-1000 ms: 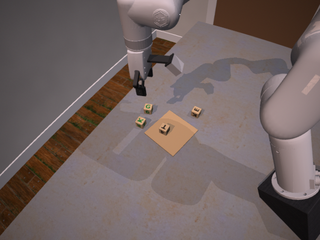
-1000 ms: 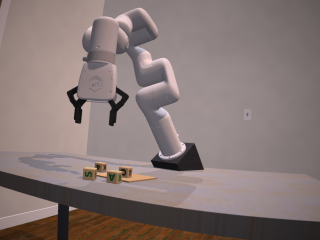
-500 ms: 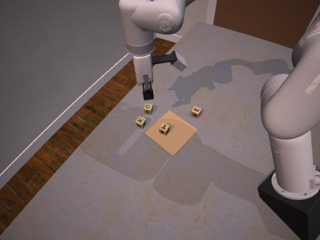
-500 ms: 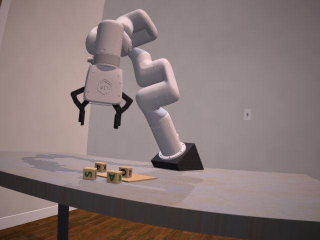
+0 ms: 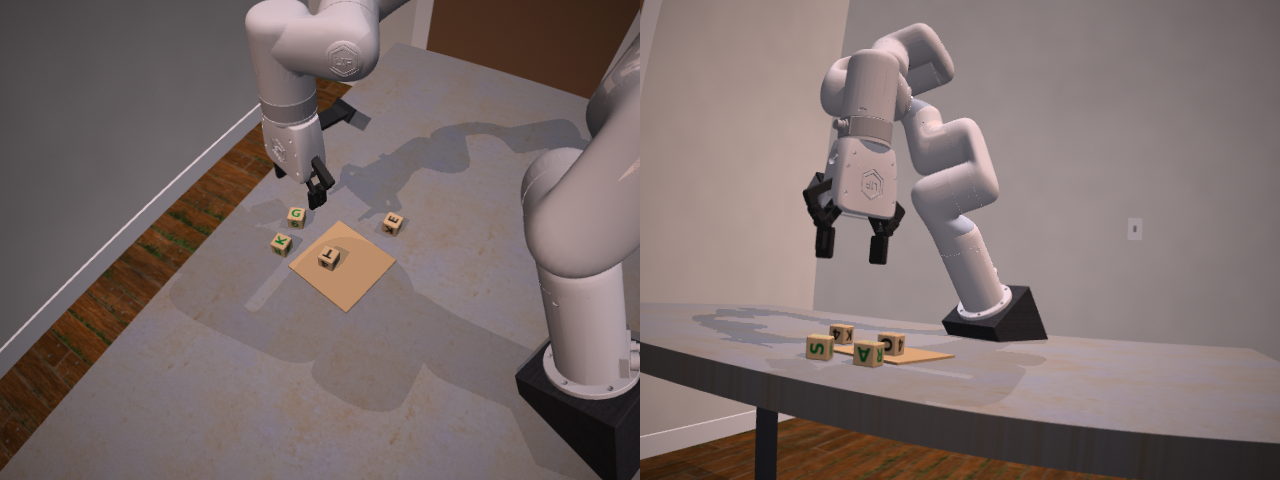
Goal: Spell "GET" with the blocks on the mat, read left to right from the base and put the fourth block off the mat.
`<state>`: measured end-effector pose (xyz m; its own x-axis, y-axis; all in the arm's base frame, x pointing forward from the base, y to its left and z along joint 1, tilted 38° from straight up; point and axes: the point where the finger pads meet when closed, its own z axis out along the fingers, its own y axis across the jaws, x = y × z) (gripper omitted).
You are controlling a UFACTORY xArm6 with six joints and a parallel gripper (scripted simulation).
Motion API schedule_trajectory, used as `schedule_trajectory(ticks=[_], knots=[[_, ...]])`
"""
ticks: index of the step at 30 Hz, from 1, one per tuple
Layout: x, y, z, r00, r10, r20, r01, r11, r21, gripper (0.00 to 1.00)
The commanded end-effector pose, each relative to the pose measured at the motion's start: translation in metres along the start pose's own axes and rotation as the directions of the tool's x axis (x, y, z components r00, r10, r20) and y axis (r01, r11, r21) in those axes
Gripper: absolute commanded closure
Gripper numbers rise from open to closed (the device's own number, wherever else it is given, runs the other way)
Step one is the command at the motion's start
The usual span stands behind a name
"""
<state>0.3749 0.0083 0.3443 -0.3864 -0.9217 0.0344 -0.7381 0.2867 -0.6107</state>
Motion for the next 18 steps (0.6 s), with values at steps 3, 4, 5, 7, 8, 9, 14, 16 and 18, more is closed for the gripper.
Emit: schedule_trajectory(ticks=[3, 4, 5, 7, 8, 9, 14, 16, 18], knots=[[-0.001, 0.006, 0.001, 0.982, -0.187, 0.010, 0.187, 0.982, 0.001, 0.00], [-0.002, 0.008, 0.002, 0.975, -0.223, 0.010, 0.223, 0.975, 0.001, 0.00], [-0.002, 0.009, 0.002, 0.966, -0.259, 0.010, 0.259, 0.966, 0.002, 0.00], [-0.002, 0.012, 0.004, 0.945, -0.327, 0.009, 0.327, 0.945, 0.002, 0.00], [-0.002, 0.013, 0.004, 0.933, -0.360, 0.009, 0.360, 0.933, 0.003, 0.00], [-0.002, 0.015, 0.005, 0.919, -0.394, 0.009, 0.393, 0.919, 0.003, 0.00], [-0.003, 0.022, 0.007, 0.835, -0.550, 0.008, 0.550, 0.835, 0.004, 0.00], [-0.003, 0.022, 0.007, 0.835, -0.550, 0.008, 0.550, 0.835, 0.004, 0.00], [-0.004, 0.027, 0.009, 0.764, -0.645, 0.008, 0.645, 0.764, 0.006, 0.00]])
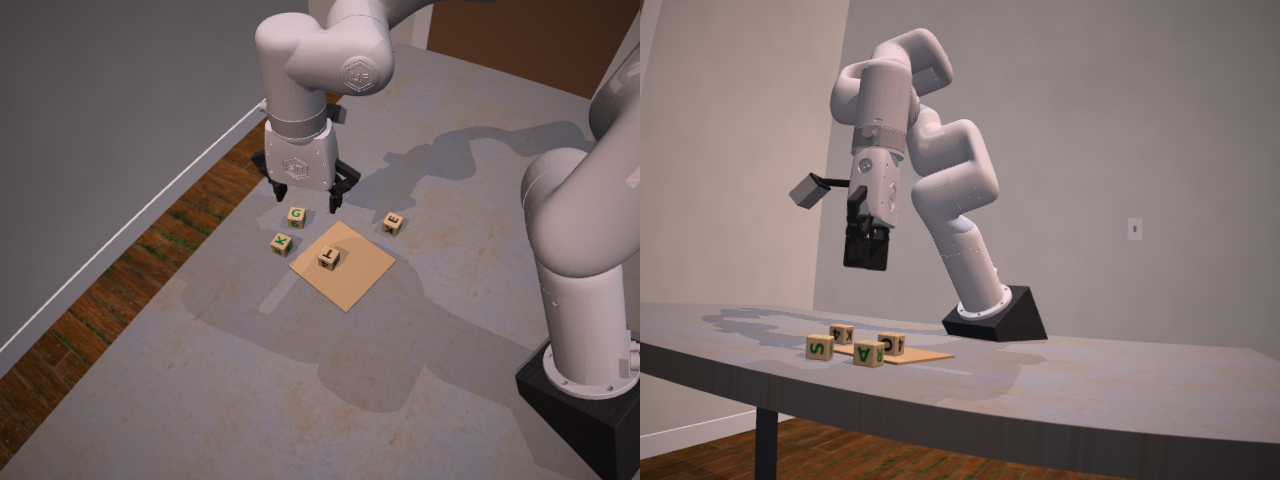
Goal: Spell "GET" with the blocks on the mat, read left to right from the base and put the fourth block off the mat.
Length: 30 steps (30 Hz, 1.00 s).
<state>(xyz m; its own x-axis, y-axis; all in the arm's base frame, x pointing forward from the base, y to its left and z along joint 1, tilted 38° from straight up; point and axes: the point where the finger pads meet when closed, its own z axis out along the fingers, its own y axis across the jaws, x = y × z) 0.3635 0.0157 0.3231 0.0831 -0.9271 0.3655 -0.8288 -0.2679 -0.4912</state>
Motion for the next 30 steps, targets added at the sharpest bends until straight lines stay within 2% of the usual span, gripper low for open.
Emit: schedule_trajectory(ticks=[1, 7, 13, 15, 17, 21, 30], knots=[[-0.003, 0.003, 0.001, 0.990, -0.138, 0.008, 0.137, 0.990, 0.006, 0.00], [-0.009, 0.010, 0.004, 0.939, -0.343, 0.007, 0.343, 0.939, 0.007, 0.00], [-0.014, 0.017, 0.007, 0.846, -0.534, 0.005, 0.534, 0.846, 0.009, 0.00], [-0.014, 0.017, 0.007, 0.846, -0.534, 0.005, 0.534, 0.846, 0.009, 0.00], [-0.017, 0.020, 0.009, 0.776, -0.630, 0.004, 0.630, 0.776, 0.010, 0.00], [-0.021, 0.024, 0.011, 0.693, -0.721, 0.002, 0.721, 0.693, 0.011, 0.00], [-0.029, 0.035, 0.016, 0.430, -0.903, -0.002, 0.903, 0.430, 0.012, 0.00]])
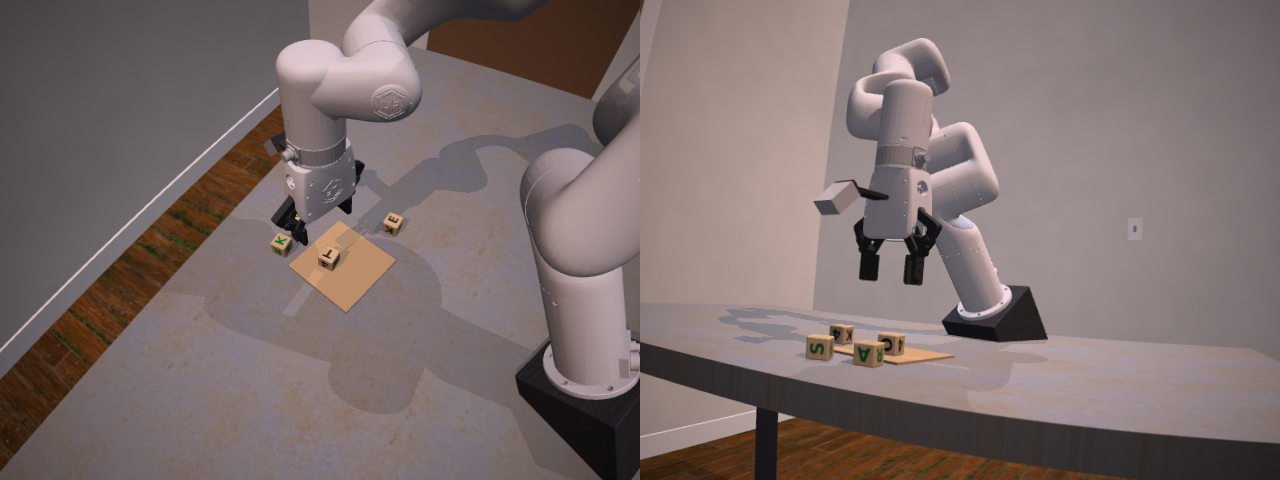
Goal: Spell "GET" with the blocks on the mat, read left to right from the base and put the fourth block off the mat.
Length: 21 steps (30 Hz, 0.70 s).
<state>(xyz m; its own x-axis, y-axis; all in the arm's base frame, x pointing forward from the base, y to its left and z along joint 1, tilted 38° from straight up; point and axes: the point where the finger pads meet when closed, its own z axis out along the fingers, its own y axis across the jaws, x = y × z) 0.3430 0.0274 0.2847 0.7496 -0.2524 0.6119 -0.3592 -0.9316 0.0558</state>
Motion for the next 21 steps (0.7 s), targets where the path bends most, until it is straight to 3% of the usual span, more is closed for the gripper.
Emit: schedule_trajectory(ticks=[1, 8, 16, 17, 21], knots=[[-0.0029, -0.0008, 0.0005, 0.995, -0.102, 0.001, 0.102, 0.995, 0.011, 0.00], [-0.0107, -0.0016, 0.0036, 0.958, -0.287, -0.002, 0.287, 0.958, 0.011, 0.00], [-0.0125, -0.0018, 0.0043, 0.944, -0.330, -0.002, 0.330, 0.944, 0.011, 0.00], [-0.0125, -0.0018, 0.0043, 0.944, -0.330, -0.002, 0.330, 0.944, 0.011, 0.31], [-0.0125, -0.0018, 0.0043, 0.944, -0.330, -0.002, 0.330, 0.944, 0.011, 0.31]])
